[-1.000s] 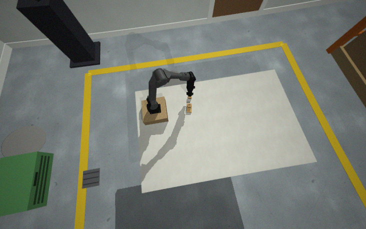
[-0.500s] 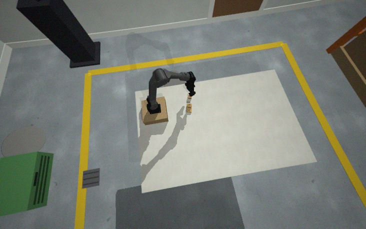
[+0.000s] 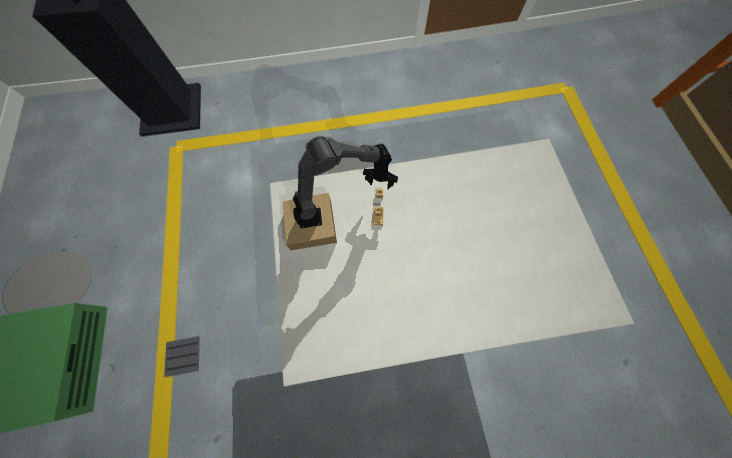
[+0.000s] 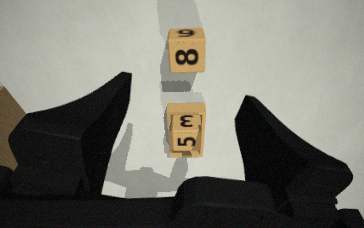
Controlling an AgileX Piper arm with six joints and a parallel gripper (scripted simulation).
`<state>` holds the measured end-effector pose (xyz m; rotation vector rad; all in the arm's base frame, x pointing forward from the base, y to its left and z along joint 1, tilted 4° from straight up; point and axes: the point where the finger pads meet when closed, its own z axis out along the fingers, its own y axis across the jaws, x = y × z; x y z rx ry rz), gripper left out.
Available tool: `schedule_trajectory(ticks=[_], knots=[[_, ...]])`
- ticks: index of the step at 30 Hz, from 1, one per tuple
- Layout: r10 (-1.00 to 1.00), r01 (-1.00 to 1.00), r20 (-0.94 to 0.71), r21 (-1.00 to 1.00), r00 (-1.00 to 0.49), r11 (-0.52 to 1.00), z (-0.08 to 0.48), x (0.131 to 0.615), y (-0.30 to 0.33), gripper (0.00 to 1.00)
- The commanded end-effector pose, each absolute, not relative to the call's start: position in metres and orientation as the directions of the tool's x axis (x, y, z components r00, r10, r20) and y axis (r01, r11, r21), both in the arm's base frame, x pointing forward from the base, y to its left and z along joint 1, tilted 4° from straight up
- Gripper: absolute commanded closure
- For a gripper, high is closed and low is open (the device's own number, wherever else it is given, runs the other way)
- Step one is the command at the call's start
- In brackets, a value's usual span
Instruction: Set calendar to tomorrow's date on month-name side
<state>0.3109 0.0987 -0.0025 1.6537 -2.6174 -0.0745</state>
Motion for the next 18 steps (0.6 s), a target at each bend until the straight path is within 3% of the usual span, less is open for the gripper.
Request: schedule_trajectory(ticks=[1, 12, 13, 18], knots=[[-0.935, -0.932, 0.003, 0.071, -0.355, 0.355, -0.0038, 0.3103, 0.0986, 0.0], [-0.978, -0.976, -0.007, 0.07, -0.21, 0.209, -0.0045, 0.3103, 0.0987, 0.0], [-0.978, -0.975, -0.007, 0.07, -0.21, 0.209, -0.0045, 0.3103, 0.0987, 0.37], [-0.978, -0.975, -0.007, 0.07, -0.21, 0.209, -0.0045, 0.3103, 0.0987, 0.37]])
